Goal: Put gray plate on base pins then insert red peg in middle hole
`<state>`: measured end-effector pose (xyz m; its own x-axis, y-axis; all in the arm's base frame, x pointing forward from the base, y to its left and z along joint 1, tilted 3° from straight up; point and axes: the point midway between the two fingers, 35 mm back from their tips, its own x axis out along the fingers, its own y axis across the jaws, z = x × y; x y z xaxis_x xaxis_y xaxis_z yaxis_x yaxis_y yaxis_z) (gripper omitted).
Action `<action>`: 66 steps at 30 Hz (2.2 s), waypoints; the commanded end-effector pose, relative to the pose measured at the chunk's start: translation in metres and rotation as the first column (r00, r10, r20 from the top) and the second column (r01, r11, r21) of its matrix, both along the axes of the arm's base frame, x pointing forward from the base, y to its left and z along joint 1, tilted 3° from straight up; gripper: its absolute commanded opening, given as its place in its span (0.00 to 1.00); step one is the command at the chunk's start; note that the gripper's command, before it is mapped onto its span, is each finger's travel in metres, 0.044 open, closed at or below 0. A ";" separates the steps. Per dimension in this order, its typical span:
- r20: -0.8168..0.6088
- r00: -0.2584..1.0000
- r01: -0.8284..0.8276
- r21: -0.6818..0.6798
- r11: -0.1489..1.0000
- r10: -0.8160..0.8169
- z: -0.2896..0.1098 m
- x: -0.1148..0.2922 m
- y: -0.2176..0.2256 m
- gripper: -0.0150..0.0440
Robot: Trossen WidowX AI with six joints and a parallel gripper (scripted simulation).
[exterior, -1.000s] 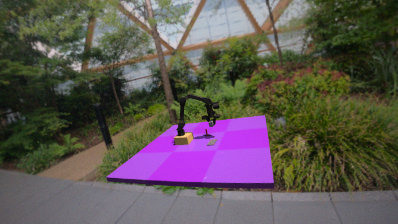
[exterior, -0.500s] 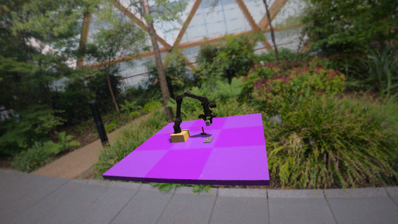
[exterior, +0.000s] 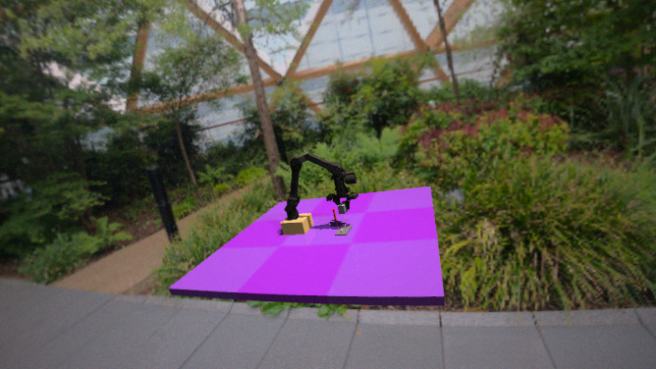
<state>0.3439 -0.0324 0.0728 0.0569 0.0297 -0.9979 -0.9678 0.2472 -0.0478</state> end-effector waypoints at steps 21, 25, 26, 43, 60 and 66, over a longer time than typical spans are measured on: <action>0.001 1.000 -0.024 -0.005 1.000 0.024 -0.039 -0.010 -0.061 0.25; 0.003 1.000 -0.029 -0.006 1.000 0.029 -0.046 -0.013 -0.072 0.25; 0.003 1.000 -0.030 -0.006 1.000 0.030 -0.046 -0.014 -0.073 0.25; 0.003 1.000 -0.030 -0.006 1.000 0.030 -0.047 -0.014 -0.073 0.25; 0.003 1.000 -0.030 -0.006 1.000 0.030 -0.056 -0.013 -0.072 0.25; 0.003 1.000 -0.030 -0.006 1.000 0.030 -0.063 -0.013 -0.072 0.25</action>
<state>0.3322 -0.1059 0.0133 0.0617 0.0199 -0.9979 -0.9744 0.2177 -0.0560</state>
